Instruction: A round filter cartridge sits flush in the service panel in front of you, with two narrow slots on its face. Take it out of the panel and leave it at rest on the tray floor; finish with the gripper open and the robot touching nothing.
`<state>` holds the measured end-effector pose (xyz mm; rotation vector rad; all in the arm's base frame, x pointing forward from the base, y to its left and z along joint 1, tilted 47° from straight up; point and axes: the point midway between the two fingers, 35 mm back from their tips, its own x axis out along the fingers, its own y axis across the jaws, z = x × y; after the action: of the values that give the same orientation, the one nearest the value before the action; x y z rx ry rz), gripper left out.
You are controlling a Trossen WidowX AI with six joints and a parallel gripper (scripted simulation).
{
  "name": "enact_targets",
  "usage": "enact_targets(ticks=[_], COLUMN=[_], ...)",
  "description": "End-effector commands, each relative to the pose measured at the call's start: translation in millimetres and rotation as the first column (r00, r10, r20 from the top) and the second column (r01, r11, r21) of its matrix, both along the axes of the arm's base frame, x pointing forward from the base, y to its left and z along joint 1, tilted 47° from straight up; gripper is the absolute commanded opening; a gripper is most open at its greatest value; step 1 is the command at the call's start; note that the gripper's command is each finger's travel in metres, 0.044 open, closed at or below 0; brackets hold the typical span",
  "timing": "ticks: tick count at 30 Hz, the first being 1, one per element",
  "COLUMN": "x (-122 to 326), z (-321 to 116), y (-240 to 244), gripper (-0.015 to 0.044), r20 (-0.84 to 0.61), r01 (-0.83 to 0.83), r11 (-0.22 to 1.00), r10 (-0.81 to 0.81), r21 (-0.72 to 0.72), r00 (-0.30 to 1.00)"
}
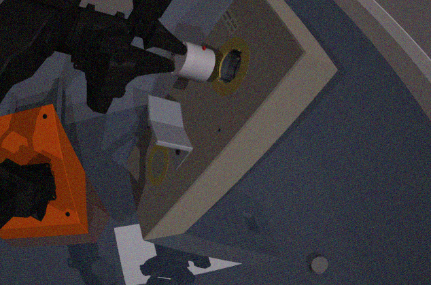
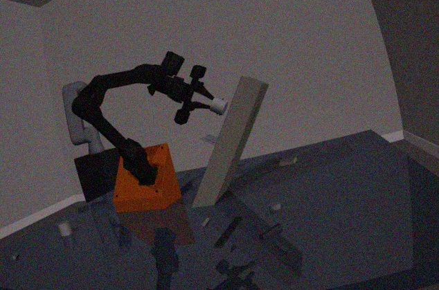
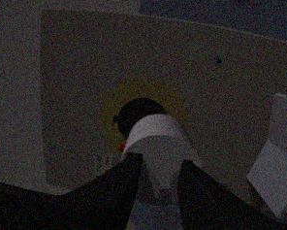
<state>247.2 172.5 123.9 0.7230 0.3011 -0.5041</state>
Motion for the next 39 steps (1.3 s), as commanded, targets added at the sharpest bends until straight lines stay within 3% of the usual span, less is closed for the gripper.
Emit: enact_targets(ticks=[1, 17, 22, 39], x=[-5, -27, -25, -24], z=[-6, -37, -35, -33], y=[-8, -45, -40, -40], gripper=[0.0000, 0.0000, 0.0115, 0.0115], r20=[0.005, 0.004, -0.005, 0.004], r01=[0.001, 0.001, 0.000, 0.001], r11=[1.000, 1.000, 1.000, 1.000], r10=[-0.001, -0.001, 0.000, -0.001], r21=[0.001, 0.001, -0.007, 0.001], r00=[1.000, 1.000, 1.000, 1.000])
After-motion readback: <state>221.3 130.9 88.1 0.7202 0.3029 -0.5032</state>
